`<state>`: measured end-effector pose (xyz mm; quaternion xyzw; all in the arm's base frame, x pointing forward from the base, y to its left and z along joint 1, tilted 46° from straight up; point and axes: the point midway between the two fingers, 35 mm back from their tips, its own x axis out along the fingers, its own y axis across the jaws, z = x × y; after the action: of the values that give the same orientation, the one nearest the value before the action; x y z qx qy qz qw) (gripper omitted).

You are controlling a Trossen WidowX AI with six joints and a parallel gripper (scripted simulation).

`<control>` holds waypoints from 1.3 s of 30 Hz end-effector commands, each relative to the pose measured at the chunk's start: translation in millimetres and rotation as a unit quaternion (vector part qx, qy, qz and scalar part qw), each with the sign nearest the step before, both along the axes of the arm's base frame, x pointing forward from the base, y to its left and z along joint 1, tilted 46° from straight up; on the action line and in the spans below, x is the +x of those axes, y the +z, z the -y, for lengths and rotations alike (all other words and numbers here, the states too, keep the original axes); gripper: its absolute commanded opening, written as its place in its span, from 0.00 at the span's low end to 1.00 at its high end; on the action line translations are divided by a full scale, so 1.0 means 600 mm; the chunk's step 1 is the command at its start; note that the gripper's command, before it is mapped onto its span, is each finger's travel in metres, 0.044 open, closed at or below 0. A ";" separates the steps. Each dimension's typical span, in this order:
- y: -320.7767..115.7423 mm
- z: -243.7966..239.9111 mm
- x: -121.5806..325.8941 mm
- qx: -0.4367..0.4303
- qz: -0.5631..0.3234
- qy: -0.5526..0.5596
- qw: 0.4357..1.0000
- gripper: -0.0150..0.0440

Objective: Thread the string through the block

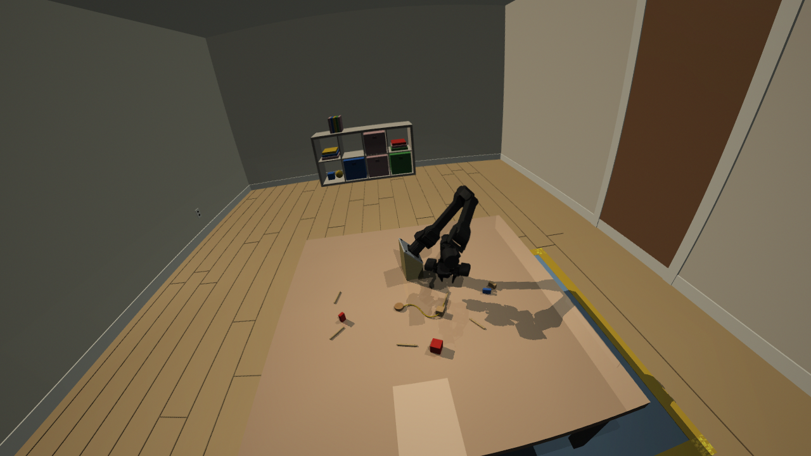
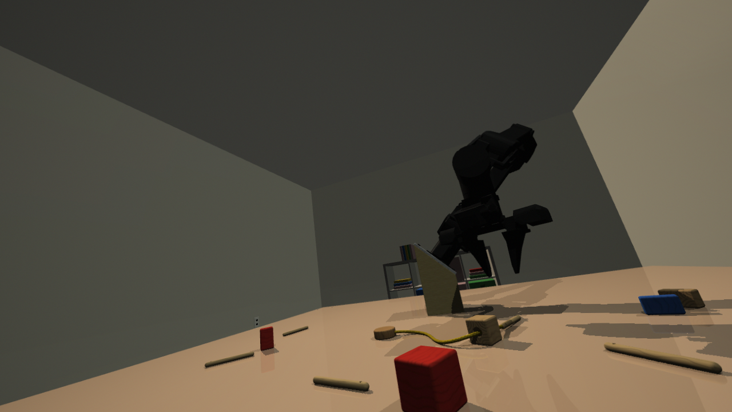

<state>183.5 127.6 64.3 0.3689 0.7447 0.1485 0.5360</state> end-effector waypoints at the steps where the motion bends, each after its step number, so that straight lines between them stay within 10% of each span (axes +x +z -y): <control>1: -0.001 -0.001 0.000 0.000 0.000 0.000 1.000 0.70; 8: 0.022 0.023 0.007 -0.001 0.000 0.001 1.000 1.00; 39: 0.029 0.031 0.009 0.001 0.000 -0.002 1.000 1.00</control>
<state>188.8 109.3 81.8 0.3709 0.7436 0.1479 0.5363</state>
